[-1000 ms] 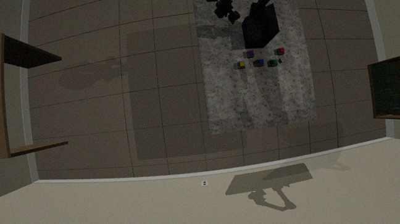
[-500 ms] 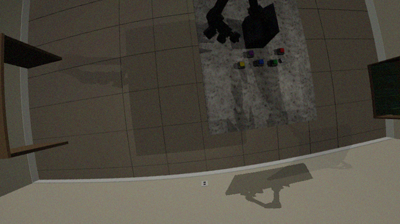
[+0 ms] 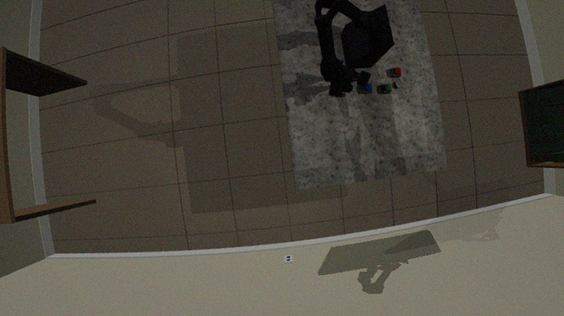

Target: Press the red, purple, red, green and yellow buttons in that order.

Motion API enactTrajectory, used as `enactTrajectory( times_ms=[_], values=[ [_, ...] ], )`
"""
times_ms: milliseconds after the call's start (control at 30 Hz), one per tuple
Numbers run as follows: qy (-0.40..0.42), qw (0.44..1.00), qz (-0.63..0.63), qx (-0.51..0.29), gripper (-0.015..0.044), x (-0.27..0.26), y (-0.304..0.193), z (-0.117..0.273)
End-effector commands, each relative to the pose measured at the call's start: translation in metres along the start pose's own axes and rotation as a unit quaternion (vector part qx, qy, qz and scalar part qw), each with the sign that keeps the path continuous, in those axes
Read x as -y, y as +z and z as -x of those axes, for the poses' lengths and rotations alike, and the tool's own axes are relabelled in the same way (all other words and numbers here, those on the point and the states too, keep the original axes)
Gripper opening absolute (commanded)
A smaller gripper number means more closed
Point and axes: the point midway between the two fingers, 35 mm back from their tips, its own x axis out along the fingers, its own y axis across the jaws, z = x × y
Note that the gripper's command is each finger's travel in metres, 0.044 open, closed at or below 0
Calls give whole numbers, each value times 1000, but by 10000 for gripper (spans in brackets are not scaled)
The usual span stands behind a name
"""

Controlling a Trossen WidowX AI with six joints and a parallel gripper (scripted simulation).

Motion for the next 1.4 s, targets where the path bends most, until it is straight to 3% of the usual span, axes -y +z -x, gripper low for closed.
enactTrajectory(
  times_ms=[0, 467, 733, 967, 1133, 1367],
  values=[
    [-67, 997, 45, -16, 400, -55, -4, -31],
    [-257, 948, 176, 60, 400, -169, -85, -129],
    [-327, 894, 251, 176, 400, -188, -148, -187],
    [-330, 889, 257, 188, 400, -188, -153, -191],
    [-331, 888, 257, 188, 269, -159, -123, -233],
    [-331, 888, 257, 189, 85, -157, -121, -235]
  ],
)
